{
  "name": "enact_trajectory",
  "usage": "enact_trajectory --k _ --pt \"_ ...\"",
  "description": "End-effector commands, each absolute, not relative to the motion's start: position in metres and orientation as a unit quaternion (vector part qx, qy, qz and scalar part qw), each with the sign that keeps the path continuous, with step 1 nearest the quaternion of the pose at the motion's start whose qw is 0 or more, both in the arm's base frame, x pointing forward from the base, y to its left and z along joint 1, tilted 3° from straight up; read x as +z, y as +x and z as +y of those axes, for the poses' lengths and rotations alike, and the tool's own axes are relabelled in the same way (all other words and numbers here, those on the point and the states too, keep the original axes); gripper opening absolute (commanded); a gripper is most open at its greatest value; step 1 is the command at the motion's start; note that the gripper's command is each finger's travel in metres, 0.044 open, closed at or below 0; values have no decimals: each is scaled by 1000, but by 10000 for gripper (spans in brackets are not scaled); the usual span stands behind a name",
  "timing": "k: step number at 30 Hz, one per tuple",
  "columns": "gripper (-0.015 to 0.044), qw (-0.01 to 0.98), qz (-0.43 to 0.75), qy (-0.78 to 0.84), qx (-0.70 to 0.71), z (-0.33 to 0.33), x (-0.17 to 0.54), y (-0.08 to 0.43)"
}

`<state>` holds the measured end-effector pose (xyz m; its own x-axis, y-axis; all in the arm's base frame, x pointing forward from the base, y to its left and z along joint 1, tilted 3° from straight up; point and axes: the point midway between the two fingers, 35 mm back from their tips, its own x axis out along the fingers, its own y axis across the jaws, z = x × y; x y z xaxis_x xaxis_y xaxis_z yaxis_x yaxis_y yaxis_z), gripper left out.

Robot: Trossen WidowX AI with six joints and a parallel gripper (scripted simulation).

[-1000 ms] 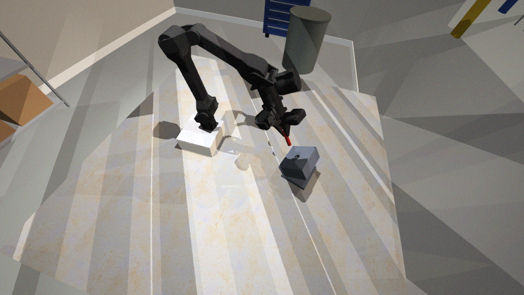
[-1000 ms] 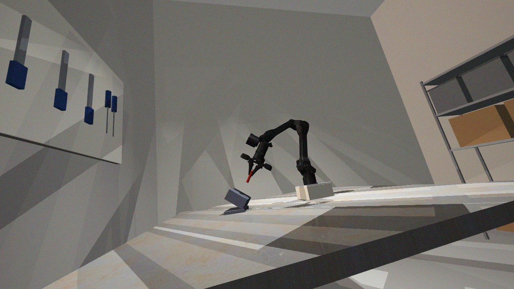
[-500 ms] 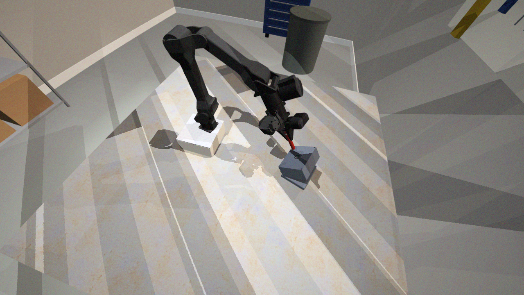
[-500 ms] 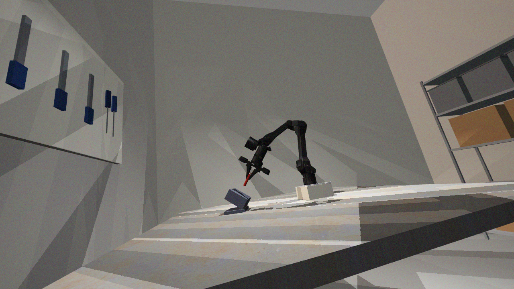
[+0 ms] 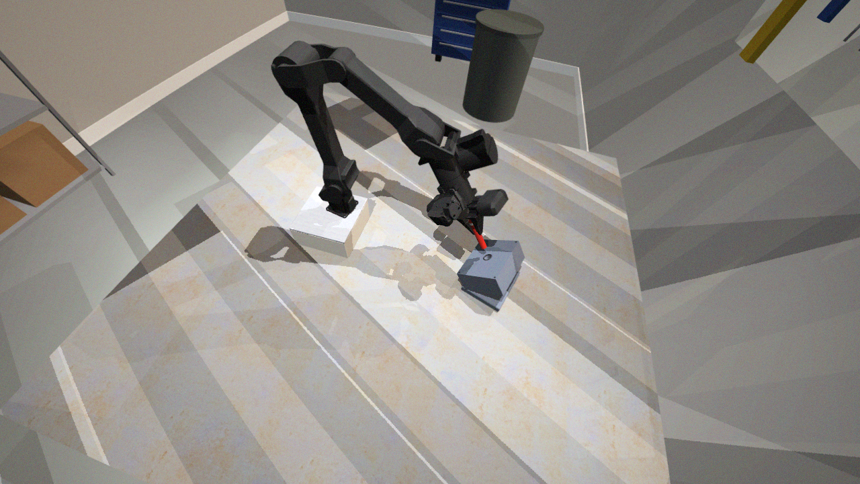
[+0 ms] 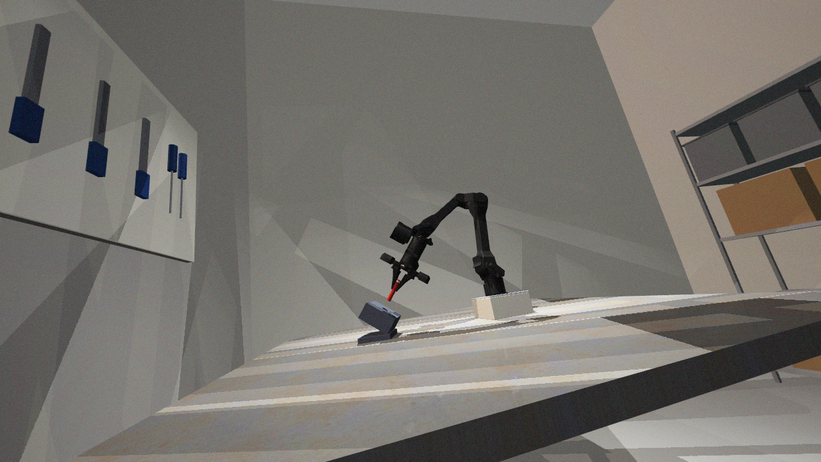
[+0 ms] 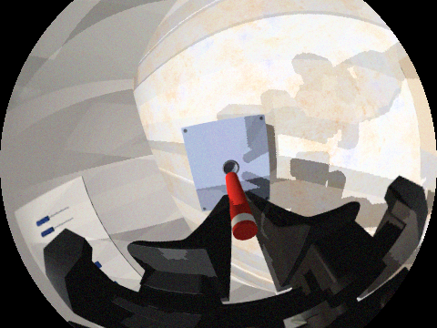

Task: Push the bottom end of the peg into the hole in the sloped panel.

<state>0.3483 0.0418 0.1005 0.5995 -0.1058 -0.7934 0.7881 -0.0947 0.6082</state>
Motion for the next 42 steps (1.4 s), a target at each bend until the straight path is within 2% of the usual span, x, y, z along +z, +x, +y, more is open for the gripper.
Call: enact_trajectory --k 1,42 --pt "0 618 265 645 -364 41 97 348" --pt "0 618 261 647 -362 39 80 362"
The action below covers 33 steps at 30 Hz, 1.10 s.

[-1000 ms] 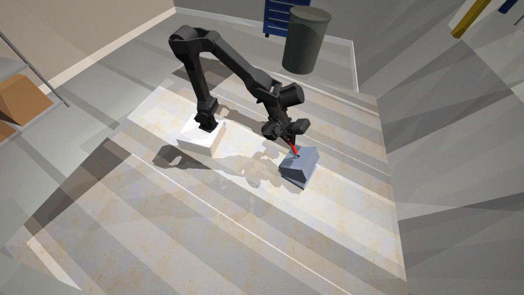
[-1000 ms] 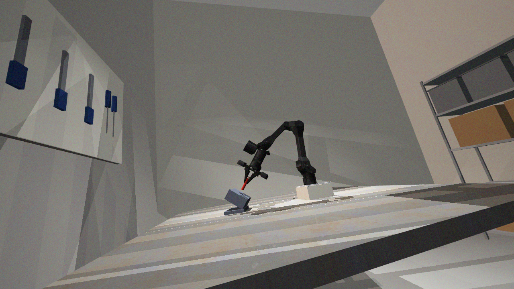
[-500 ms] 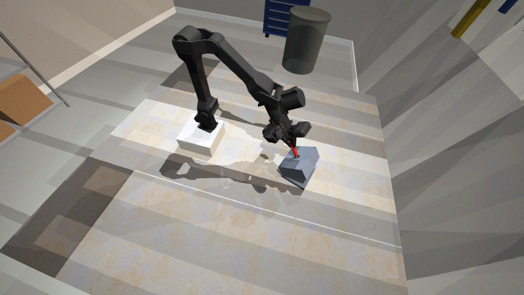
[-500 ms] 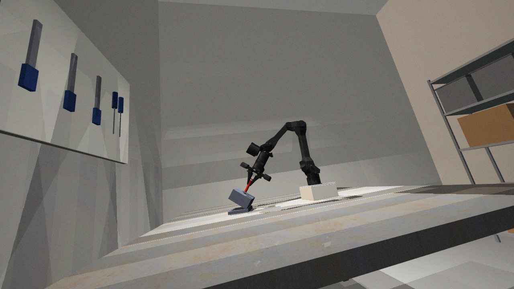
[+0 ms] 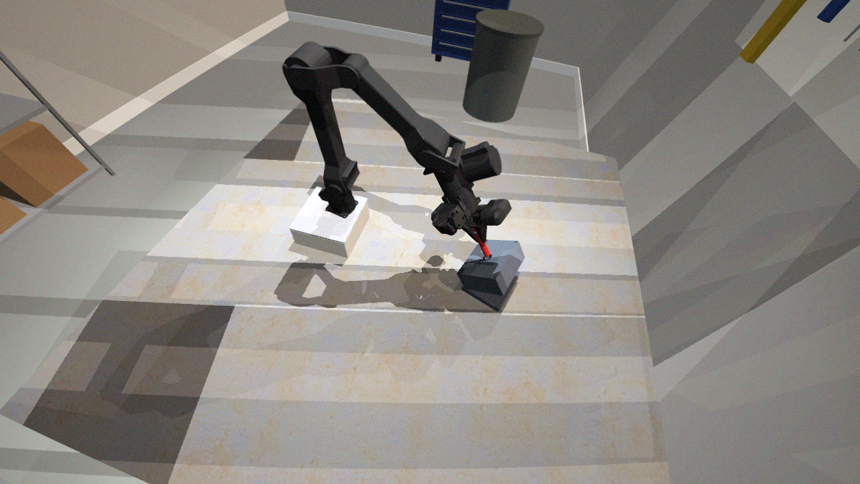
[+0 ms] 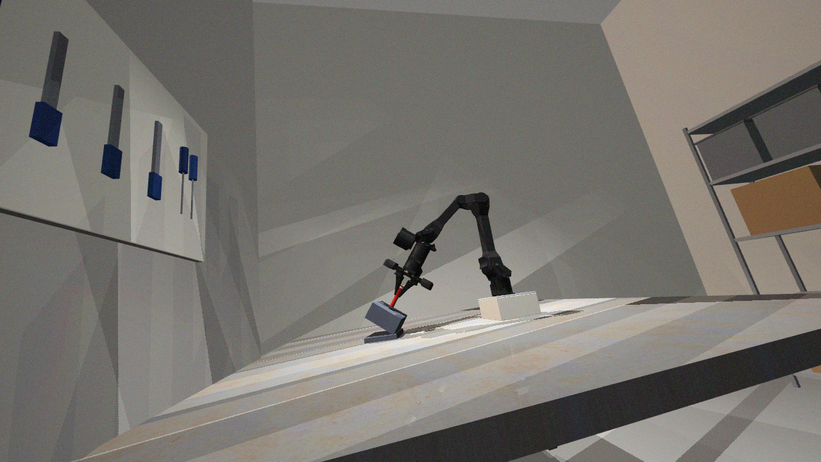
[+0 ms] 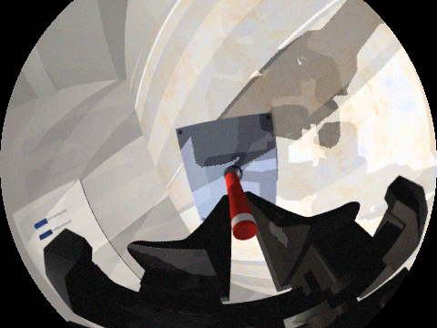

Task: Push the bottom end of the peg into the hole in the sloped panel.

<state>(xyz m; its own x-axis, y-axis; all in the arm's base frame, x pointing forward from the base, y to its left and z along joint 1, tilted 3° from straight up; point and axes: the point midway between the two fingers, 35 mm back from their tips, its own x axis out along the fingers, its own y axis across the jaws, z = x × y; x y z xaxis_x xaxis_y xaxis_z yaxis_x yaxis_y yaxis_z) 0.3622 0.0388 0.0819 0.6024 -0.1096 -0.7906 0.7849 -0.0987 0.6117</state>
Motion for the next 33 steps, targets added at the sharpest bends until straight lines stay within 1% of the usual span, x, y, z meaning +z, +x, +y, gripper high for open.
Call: enact_trajectory --k 1,33 --pt "0 618 261 647 -362 39 80 362" --pt "0 618 261 647 -362 38 70 370"
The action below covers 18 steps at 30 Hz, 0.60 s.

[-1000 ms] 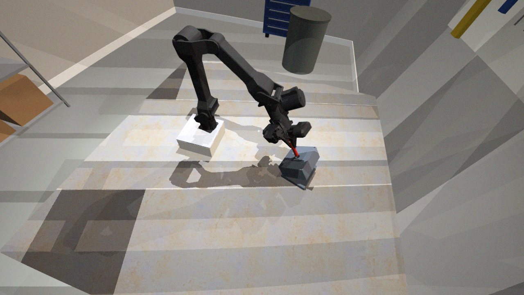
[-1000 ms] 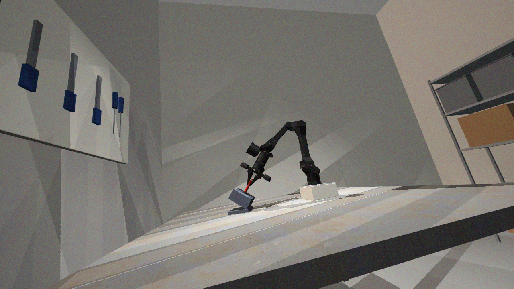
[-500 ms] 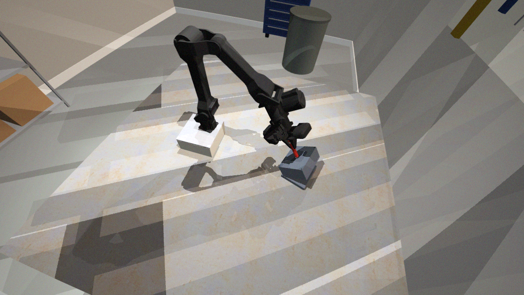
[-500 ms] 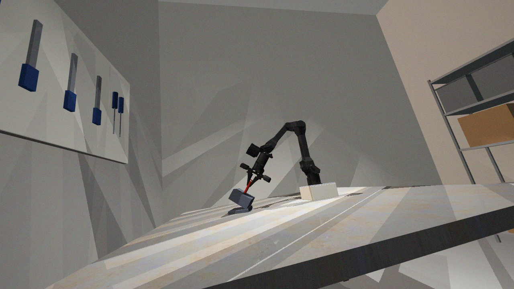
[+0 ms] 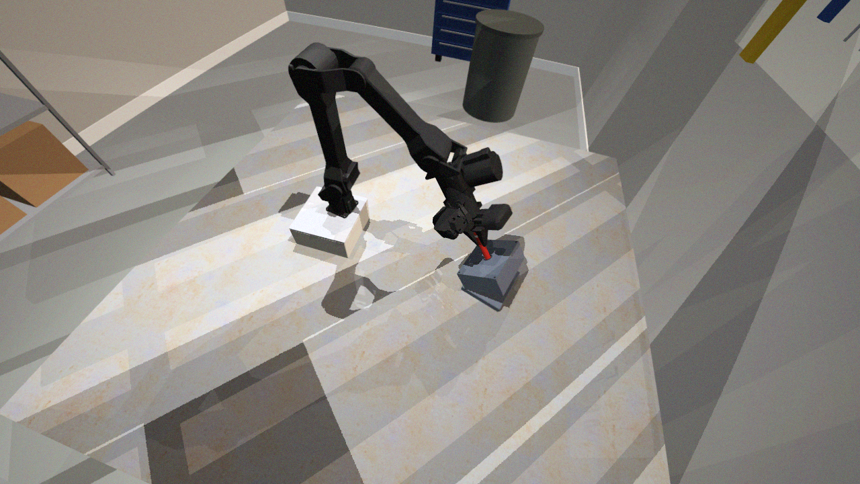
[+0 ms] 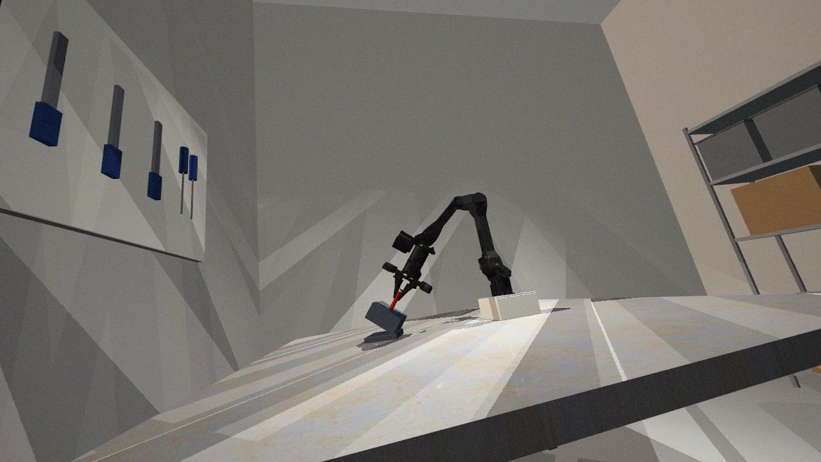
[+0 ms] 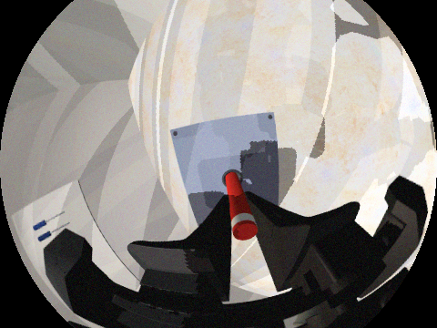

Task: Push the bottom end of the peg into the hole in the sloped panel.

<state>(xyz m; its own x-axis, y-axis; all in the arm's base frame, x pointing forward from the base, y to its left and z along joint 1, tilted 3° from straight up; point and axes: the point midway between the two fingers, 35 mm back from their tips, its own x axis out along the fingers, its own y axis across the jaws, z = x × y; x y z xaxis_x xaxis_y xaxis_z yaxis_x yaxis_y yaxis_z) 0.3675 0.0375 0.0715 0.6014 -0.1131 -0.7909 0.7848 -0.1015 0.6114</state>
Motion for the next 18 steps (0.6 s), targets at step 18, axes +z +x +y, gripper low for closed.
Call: enact_trajectory --k 18 --pt "0 619 261 647 -362 37 61 377"
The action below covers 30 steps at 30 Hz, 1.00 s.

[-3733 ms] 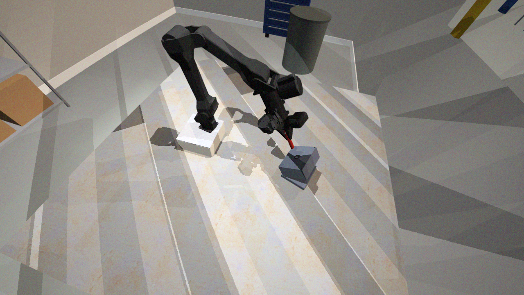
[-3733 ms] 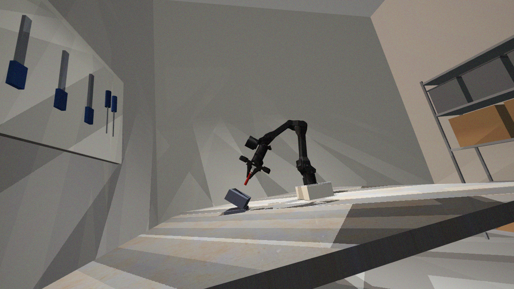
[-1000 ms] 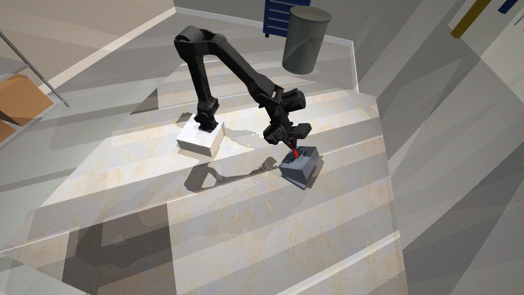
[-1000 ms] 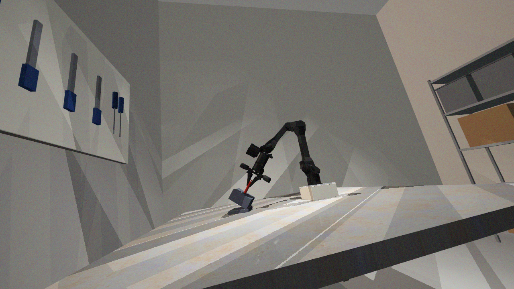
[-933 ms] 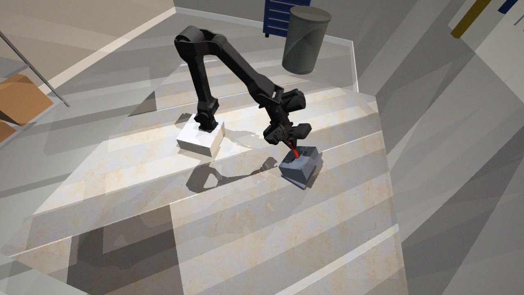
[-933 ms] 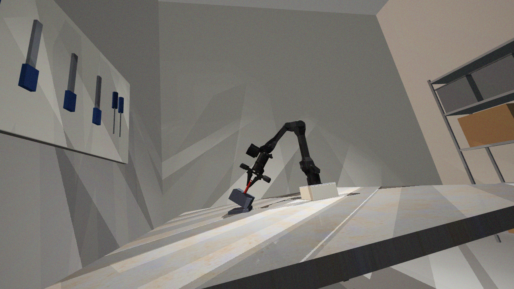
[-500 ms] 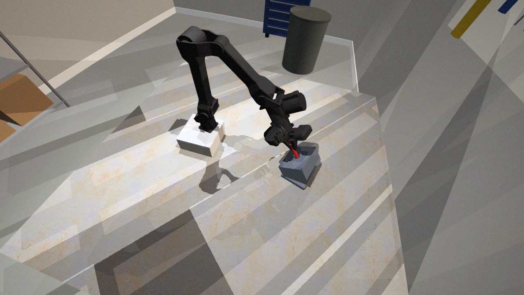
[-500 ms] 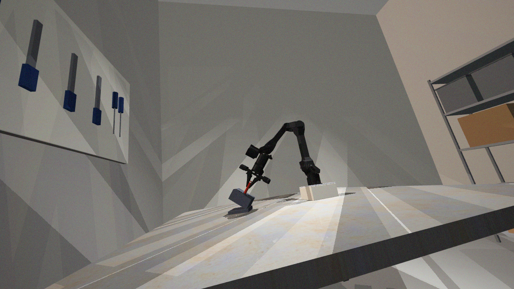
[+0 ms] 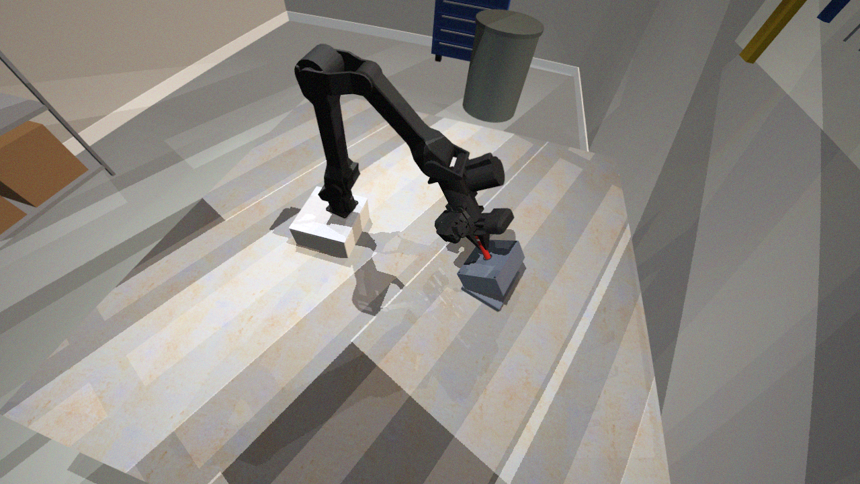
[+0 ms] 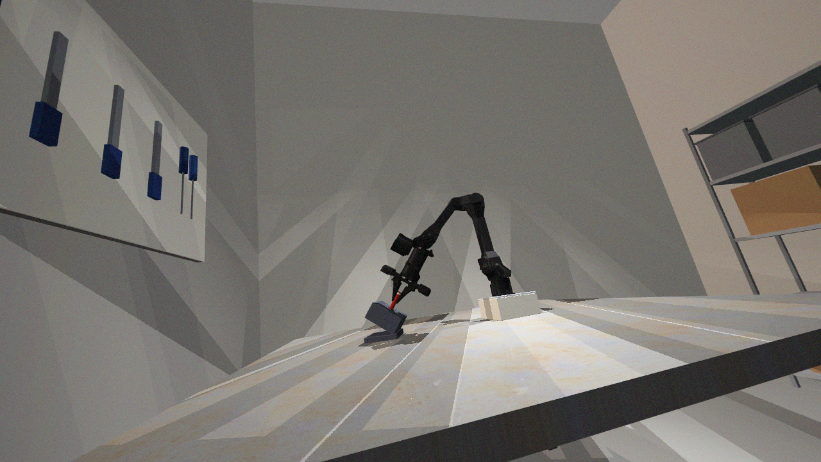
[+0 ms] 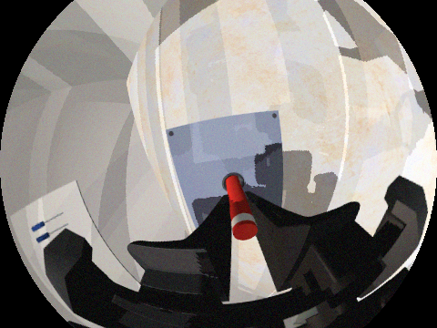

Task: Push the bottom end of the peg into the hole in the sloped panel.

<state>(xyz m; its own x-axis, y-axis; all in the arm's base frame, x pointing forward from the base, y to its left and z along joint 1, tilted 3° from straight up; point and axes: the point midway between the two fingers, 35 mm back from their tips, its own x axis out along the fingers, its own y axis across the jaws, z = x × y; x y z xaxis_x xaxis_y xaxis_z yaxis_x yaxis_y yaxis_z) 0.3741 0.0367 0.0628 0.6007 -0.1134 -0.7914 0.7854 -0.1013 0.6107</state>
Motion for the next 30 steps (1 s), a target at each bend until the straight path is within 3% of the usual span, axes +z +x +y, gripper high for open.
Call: enact_trajectory --k 1,28,30 --pt "0 619 261 647 -362 37 61 377" --pt "0 618 260 647 -364 36 54 380" --pt "53 618 260 647 -364 36 54 380"
